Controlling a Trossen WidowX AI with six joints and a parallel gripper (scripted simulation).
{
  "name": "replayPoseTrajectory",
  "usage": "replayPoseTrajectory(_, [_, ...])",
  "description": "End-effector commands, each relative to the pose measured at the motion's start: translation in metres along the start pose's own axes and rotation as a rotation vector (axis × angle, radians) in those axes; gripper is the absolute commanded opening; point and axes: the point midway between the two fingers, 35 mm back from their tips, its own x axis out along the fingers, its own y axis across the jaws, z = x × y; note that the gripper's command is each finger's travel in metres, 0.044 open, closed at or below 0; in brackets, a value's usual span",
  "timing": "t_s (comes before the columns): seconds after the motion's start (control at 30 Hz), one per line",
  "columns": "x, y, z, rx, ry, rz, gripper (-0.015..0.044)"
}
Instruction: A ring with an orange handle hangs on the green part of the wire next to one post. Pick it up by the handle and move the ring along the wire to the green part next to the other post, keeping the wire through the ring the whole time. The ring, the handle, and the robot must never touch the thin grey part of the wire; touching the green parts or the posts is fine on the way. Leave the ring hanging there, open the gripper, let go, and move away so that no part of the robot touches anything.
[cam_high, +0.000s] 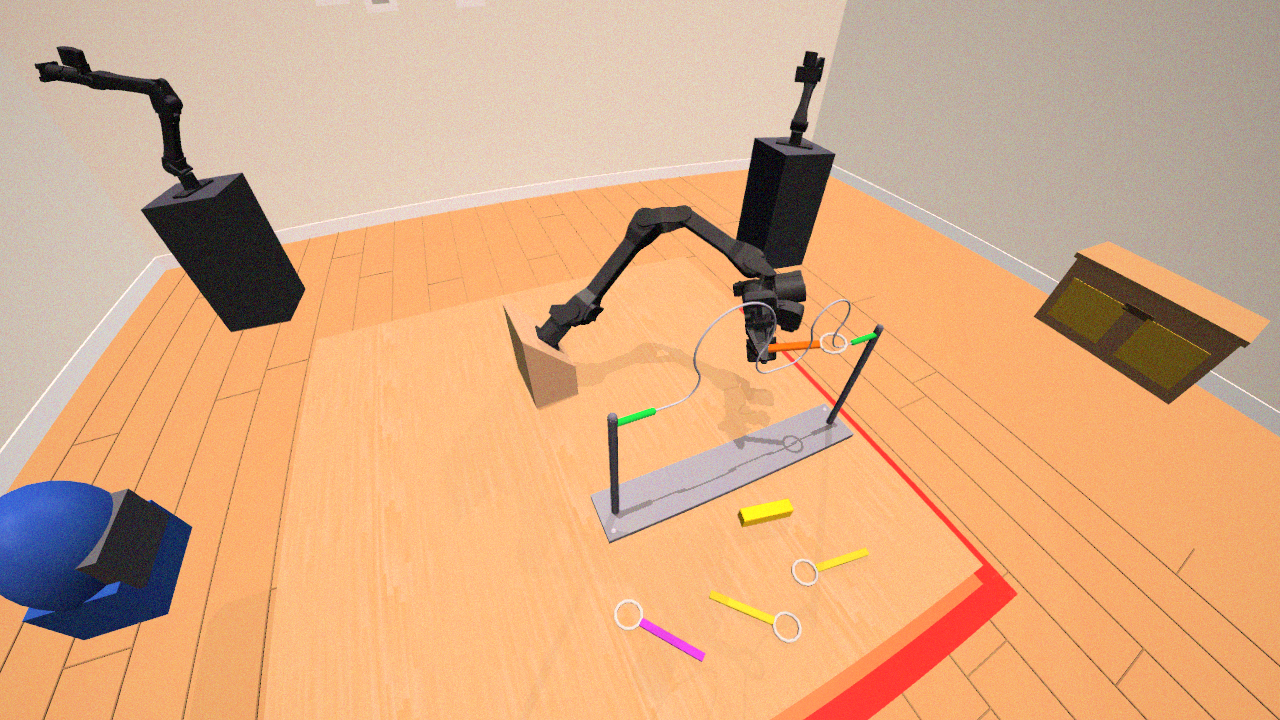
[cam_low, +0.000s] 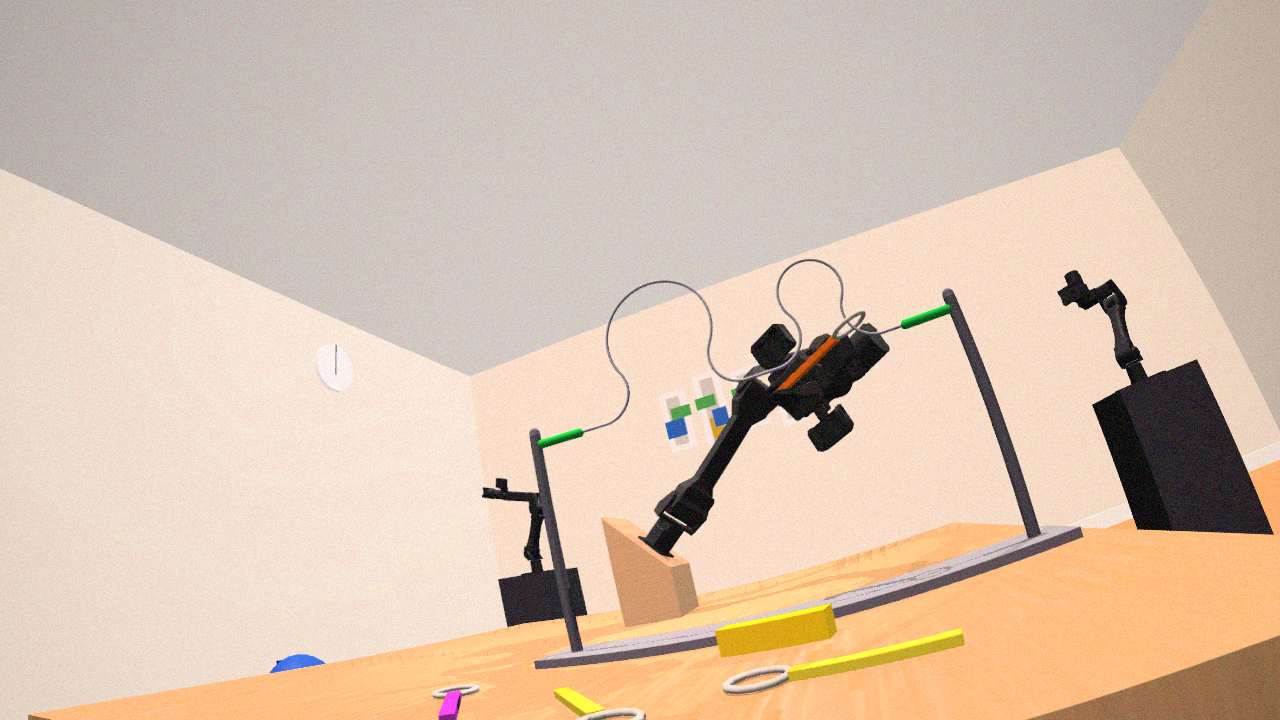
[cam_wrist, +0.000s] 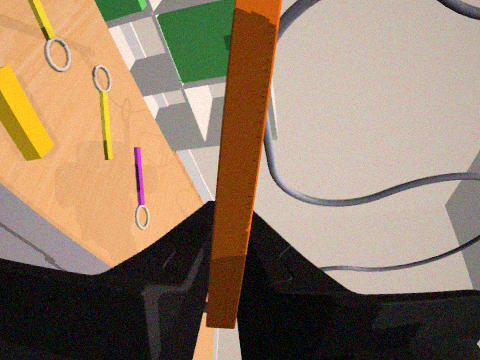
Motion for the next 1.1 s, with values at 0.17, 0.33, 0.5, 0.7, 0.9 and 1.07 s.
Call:
replayPoseTrajectory(0.17, [-0.002, -0.024, 0.002, -0.109, -0.006, -0.073, -0.0150])
replayPoseTrajectory(0.33, [-0.003, -0.035, 0.003, -0.175, -0.006, -0.109, -0.0150])
replayPoseTrajectory(0.5, [-0.004, -0.044, 0.005, -0.229, -0.007, -0.139, -0.0150])
replayPoseTrajectory(0.7, [-0.006, -0.053, 0.008, -0.285, -0.007, -0.170, -0.0150])
replayPoseTrajectory(0.9, [-0.007, -0.062, 0.010, -0.337, -0.007, -0.197, -0.0150])
replayPoseTrajectory(1.07, [-0.009, -0.069, 0.013, -0.377, -0.007, -0.219, -0.0150])
